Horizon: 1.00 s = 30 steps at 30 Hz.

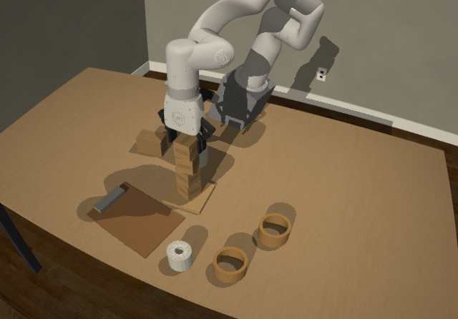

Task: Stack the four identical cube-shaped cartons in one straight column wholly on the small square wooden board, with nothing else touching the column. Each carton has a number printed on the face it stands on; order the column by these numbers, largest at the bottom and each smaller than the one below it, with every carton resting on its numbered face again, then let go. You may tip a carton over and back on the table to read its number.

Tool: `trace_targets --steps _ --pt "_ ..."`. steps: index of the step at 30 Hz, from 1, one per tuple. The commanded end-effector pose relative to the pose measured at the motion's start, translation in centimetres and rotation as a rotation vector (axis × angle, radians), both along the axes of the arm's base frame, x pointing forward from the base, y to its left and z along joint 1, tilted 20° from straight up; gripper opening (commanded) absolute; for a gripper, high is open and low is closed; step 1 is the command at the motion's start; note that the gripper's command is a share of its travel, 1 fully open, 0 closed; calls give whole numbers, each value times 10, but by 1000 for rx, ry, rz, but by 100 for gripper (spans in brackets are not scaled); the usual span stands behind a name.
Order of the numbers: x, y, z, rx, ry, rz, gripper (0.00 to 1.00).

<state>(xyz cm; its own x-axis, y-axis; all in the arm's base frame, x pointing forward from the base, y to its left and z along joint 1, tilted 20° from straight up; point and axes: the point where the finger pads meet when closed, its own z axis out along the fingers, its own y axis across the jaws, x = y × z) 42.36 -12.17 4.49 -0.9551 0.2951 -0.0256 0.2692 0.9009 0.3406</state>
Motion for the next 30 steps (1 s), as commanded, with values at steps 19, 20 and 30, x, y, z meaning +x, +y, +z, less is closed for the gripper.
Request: trace_targets --steps 19,20,30 --pt "-7 -20 57 -6 -5 -2 100" --pt "-7 -20 57 -6 -5 -2 100" --pt "-7 -20 57 -6 -5 -2 100"
